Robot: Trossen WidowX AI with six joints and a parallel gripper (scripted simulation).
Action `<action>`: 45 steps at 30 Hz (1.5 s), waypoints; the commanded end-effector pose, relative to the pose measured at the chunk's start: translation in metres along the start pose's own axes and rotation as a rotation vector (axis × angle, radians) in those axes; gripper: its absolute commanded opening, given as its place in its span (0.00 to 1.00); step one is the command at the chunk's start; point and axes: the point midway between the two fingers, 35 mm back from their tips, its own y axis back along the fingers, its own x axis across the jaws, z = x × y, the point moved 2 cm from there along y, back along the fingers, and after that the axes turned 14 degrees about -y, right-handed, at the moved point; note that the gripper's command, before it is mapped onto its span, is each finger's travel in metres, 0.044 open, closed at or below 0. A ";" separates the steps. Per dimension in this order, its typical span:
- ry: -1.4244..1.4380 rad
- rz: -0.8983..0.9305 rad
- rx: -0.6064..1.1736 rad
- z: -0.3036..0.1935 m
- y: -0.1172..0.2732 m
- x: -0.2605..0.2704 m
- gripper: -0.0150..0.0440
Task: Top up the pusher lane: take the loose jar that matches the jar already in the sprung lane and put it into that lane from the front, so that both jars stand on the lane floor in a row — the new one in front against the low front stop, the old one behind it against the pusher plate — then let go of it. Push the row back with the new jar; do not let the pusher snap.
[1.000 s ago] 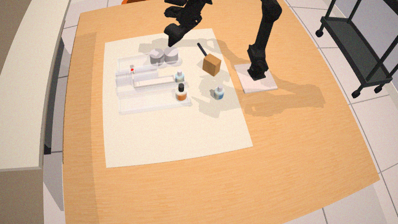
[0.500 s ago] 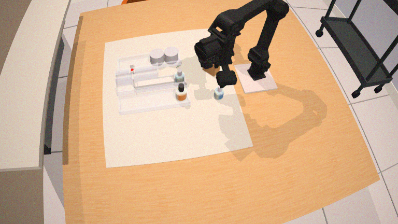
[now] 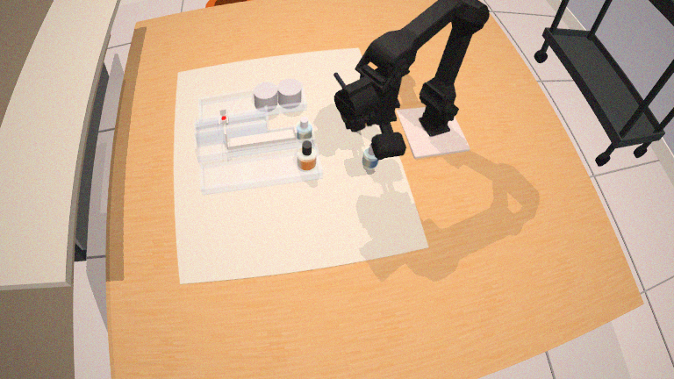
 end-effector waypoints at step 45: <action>0.005 0.000 -0.007 0.000 -0.056 0.001 0.50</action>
